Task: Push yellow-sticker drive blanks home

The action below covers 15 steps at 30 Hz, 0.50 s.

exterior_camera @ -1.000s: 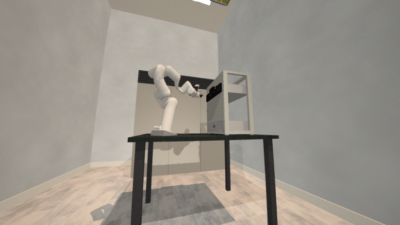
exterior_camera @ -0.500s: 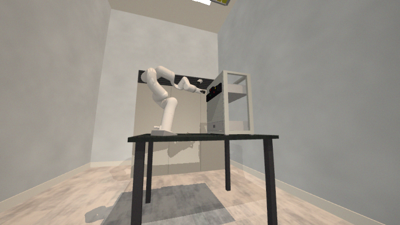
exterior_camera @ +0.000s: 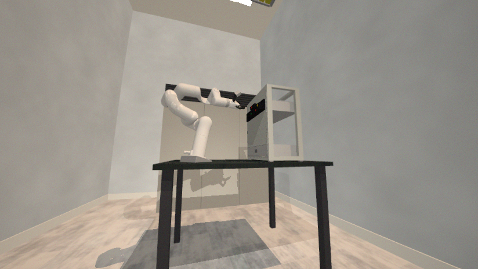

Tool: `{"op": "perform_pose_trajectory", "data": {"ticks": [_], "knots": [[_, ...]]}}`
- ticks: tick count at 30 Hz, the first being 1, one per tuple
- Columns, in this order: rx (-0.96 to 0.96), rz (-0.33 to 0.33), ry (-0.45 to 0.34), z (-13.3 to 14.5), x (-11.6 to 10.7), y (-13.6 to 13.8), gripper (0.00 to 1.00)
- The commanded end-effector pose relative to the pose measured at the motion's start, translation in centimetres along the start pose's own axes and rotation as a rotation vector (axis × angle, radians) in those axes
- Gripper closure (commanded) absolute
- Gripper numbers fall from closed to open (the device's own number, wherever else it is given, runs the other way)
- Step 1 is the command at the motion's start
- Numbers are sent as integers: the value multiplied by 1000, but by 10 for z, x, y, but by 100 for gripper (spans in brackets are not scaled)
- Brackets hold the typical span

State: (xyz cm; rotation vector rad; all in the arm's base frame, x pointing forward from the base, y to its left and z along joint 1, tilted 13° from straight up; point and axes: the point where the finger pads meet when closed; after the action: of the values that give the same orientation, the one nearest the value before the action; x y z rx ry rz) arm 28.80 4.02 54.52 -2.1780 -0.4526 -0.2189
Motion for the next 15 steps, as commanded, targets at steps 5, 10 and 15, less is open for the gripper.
{"op": "perform_pose_trajectory", "data": {"ticks": [5,10,15], "knots": [[202,105,108,-23,-46,24,0],[324,151,169,-27,-71,36,0],[391,173,201,-28,-85,43,0]]}}
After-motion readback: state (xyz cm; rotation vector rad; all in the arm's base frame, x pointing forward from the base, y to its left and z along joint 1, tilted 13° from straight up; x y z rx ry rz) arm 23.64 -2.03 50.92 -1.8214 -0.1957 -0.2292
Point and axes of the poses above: the point where the finger pads meet when closed, its own x axis out along the fingers, its own y axis across the jaws, z = x × y, and after that the axes turned 3 degrees about x, right-handed
